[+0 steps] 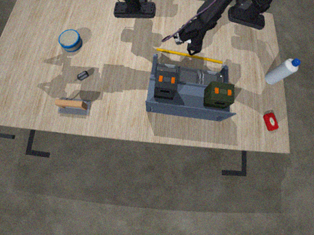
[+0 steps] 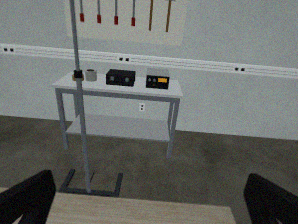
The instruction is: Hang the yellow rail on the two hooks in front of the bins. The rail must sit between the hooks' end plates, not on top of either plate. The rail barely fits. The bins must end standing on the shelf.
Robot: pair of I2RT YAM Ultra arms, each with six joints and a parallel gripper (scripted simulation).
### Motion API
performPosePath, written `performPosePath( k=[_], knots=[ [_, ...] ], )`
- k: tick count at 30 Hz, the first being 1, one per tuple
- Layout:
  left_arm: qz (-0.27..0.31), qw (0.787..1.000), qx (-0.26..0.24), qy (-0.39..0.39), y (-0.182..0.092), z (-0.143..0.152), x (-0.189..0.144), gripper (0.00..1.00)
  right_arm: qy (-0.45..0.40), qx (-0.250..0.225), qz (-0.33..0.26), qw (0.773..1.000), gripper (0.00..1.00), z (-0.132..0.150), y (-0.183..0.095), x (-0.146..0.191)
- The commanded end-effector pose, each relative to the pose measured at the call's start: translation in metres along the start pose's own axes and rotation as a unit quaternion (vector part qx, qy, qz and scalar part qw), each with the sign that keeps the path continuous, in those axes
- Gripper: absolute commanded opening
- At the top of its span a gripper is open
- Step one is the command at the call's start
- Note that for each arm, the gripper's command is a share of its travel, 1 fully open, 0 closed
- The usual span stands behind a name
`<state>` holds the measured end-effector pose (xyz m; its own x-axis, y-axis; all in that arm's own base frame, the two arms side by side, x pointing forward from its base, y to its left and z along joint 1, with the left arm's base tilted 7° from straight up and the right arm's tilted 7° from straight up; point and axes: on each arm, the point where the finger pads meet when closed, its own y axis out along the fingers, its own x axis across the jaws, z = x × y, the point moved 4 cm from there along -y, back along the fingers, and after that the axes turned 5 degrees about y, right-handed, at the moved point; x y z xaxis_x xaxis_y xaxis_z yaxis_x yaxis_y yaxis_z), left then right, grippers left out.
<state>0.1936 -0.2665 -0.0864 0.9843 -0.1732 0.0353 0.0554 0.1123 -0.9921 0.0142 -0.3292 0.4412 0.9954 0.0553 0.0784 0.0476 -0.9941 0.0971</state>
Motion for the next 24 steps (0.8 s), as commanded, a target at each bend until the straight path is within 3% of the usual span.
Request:
performPosePath(
  k=[1, 24],
  knots=[
    [-0.015, 1.0, -0.013, 0.001, 0.001, -0.009, 0.011, 0.36, 0.003, -0.008, 0.012, 1.0, 1.0, -0.011, -0.006, -0.005],
    [-0.019, 1.0, -0.017, 0.0, 0.012, -0.011, 0.013, 0.36, 0.003, -0.008, 0.012, 1.0, 1.0, -0.011, -0.006, -0.005]
  ],
)
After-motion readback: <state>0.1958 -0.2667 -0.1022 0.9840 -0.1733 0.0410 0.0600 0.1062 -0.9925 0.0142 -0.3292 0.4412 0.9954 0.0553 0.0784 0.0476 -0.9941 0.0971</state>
